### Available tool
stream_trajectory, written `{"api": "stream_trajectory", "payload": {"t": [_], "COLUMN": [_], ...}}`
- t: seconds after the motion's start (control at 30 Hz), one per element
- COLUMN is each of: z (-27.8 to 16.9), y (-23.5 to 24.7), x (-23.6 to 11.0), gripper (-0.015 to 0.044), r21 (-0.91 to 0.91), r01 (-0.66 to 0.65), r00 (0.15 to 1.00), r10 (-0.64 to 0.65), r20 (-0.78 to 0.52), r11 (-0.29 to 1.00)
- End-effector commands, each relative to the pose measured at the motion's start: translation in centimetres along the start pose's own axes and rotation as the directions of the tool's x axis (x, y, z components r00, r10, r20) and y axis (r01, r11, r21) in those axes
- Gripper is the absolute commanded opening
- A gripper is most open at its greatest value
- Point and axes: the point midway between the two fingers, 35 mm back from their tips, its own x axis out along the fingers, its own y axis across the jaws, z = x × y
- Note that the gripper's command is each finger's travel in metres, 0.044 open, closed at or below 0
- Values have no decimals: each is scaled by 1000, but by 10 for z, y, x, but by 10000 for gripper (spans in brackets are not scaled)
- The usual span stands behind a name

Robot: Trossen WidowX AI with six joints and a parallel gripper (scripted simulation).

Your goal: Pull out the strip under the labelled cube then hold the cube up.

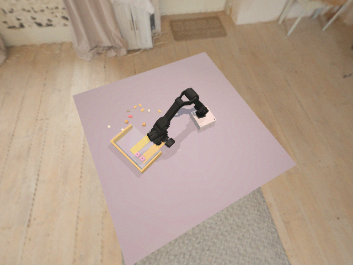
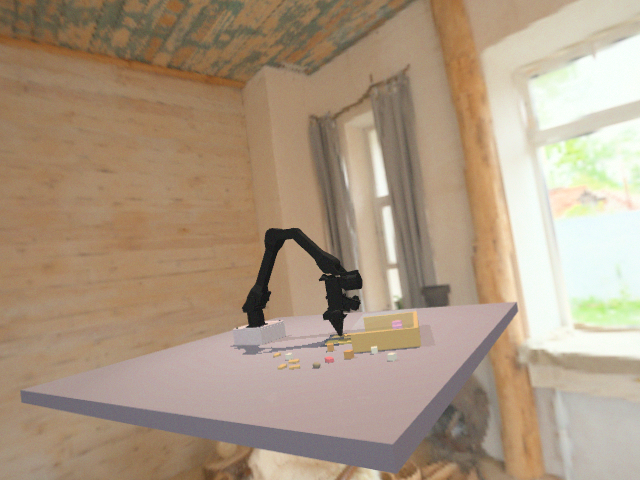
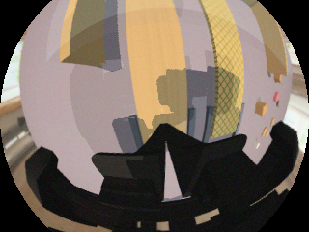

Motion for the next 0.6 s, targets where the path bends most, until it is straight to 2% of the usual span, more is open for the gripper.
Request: {"api": "stream_trajectory", "payload": {"t": [0.0,0.57], "z": [0,-10], "y": [0,0], "x": [2,3], "gripper": [0,0], "r21": [-6,-6], "r01": [1,1], "r00": [1000,1000], "r10": [-1,-1], "r20": [0,-1], "r11": [1000,1000]}}
